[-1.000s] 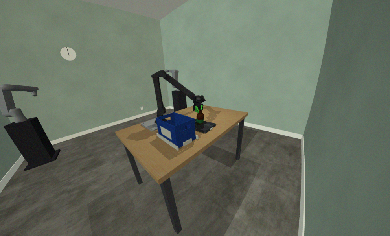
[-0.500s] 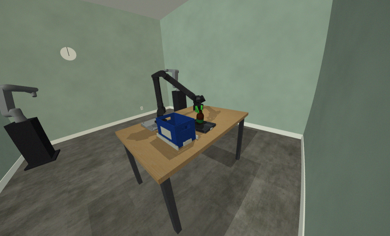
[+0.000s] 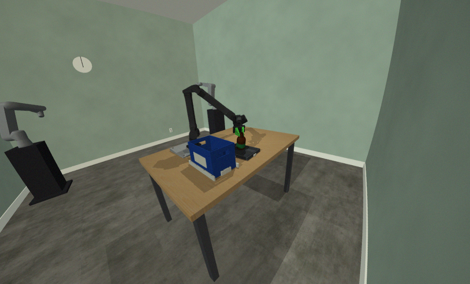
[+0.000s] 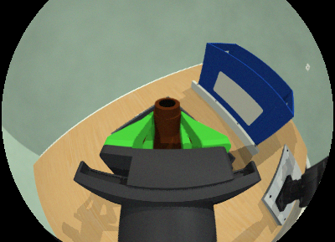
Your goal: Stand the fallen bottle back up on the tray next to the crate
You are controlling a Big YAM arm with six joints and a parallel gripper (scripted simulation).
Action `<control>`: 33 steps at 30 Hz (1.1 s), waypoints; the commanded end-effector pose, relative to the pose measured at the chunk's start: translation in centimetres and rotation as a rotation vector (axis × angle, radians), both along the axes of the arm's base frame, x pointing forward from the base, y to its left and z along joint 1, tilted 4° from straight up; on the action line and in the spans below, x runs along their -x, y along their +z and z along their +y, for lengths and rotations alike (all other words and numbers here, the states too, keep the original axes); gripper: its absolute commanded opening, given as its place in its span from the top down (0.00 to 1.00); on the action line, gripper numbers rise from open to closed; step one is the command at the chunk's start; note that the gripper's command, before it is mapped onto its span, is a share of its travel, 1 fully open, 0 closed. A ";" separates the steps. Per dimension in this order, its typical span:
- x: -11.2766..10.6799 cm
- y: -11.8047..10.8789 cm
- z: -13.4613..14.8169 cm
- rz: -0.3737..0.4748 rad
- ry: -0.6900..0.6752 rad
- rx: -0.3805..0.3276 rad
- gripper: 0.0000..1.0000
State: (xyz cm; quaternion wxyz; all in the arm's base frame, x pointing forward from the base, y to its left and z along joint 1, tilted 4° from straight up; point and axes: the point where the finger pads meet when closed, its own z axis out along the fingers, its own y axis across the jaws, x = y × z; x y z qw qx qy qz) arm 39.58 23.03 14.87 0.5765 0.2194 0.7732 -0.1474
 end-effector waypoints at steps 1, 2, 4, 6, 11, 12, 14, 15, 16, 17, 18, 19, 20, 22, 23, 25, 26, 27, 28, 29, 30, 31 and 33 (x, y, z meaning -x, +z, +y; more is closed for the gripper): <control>-0.3 0.4 -0.3 -0.017 -0.011 -0.004 1.00; -0.4 0.3 -0.3 -0.017 -0.011 -0.005 1.00; -0.4 0.3 -0.3 -0.017 -0.011 -0.005 1.00; -0.8 1.5 0.1 -0.037 -0.011 -0.029 1.00; -0.5 0.4 -0.2 -0.022 -0.011 -0.011 1.00; -0.5 0.3 -0.2 -0.021 -0.011 -0.009 1.00; -0.4 0.3 -0.3 -0.021 -0.011 -0.009 1.00; -0.5 0.3 -0.2 -0.022 -0.011 -0.010 1.00; -0.6 0.4 -0.1 -0.024 -0.011 -0.012 1.00; -0.6 0.4 -0.1 -0.024 -0.011 -0.013 1.00; -0.5 0.4 -0.2 -0.024 -0.011 -0.013 1.00; -0.5 0.3 -0.2 -0.023 -0.011 -0.012 1.00; -0.5 0.3 -0.2 -0.023 -0.011 -0.012 1.00; -0.4 0.2 -0.3 -0.022 -0.011 -0.010 1.00; -0.4 0.0 -0.3 -0.019 -0.011 -0.007 1.00; -0.5 0.1 -0.2 -0.021 -0.011 -0.010 1.00; -0.6 0.3 -0.1 -0.024 -0.011 -0.013 1.00; -0.5 0.4 -0.1 -0.026 -0.011 -0.016 1.00; -0.5 0.5 -0.2 -0.027 -0.011 -0.017 1.00; -0.5 0.4 -0.2 -0.027 -0.011 -0.017 1.00; -0.5 0.4 -0.2 -0.027 -0.011 -0.016 1.00; -0.5 0.4 -0.2 -0.026 -0.011 -0.016 1.00; -0.5 0.4 -0.2 -0.026 -0.011 -0.015 1.00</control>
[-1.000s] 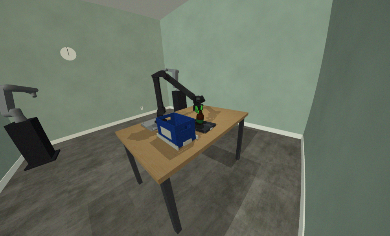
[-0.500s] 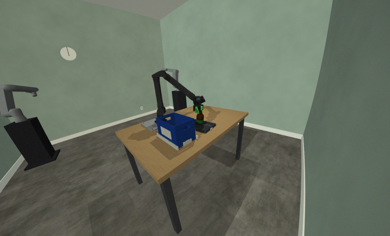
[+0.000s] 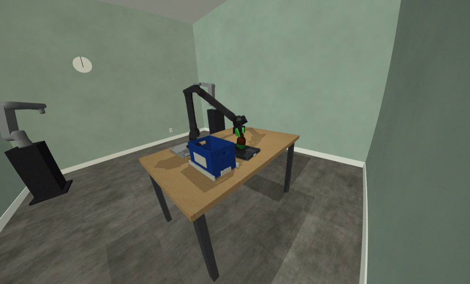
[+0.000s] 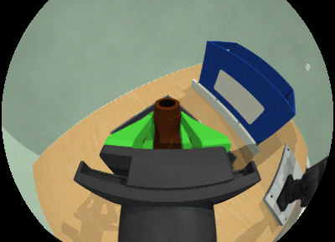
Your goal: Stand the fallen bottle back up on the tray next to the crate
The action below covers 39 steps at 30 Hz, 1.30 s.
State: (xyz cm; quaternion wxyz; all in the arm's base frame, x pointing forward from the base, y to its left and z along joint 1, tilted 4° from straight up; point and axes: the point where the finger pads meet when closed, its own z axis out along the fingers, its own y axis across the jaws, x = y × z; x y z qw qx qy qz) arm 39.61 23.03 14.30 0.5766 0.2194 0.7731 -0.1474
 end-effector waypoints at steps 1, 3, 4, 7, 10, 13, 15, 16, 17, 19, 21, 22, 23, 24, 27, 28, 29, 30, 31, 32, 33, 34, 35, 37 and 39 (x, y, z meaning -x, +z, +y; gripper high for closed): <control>-0.5 0.9 -0.2 -0.026 -0.011 -0.016 1.00; -0.5 0.9 -0.2 -0.026 -0.011 -0.016 1.00; -0.5 0.9 -0.2 -0.026 -0.011 -0.016 1.00; -0.5 0.9 -0.2 -0.026 -0.011 -0.016 1.00; -0.5 0.9 -0.2 -0.026 -0.011 -0.016 1.00; -0.5 0.9 -0.2 -0.026 -0.011 -0.016 1.00; -0.5 0.9 -0.2 -0.026 -0.011 -0.016 1.00; -0.5 0.9 -0.2 -0.026 -0.011 -0.016 1.00; -0.5 0.9 -0.2 -0.026 -0.011 -0.016 1.00; -0.5 0.9 -0.2 -0.026 -0.011 -0.016 1.00; -0.5 0.9 -0.2 -0.026 -0.011 -0.016 1.00; -0.5 0.9 -0.2 -0.026 -0.011 -0.016 1.00; -0.5 0.9 -0.2 -0.026 -0.011 -0.016 1.00; -0.5 0.9 -0.2 -0.026 -0.011 -0.016 1.00; -0.5 0.9 -0.2 -0.026 -0.011 -0.016 1.00; -0.5 0.9 -0.2 -0.026 -0.011 -0.016 1.00; -0.5 0.9 -0.2 -0.026 -0.011 -0.016 1.00; -0.5 0.9 -0.2 -0.026 -0.011 -0.016 1.00; -0.5 0.9 -0.2 -0.026 -0.011 -0.016 1.00; -0.5 0.9 -0.2 -0.026 -0.011 -0.016 1.00; -0.5 0.9 -0.2 -0.026 -0.011 -0.016 1.00; -0.5 0.9 -0.2 -0.026 -0.011 -0.016 1.00; -0.5 0.9 -0.2 -0.026 -0.011 -0.016 1.00; -0.5 1.0 -0.2 -0.026 -0.011 -0.016 0.00; -0.5 1.0 -0.2 -0.026 -0.011 -0.016 0.00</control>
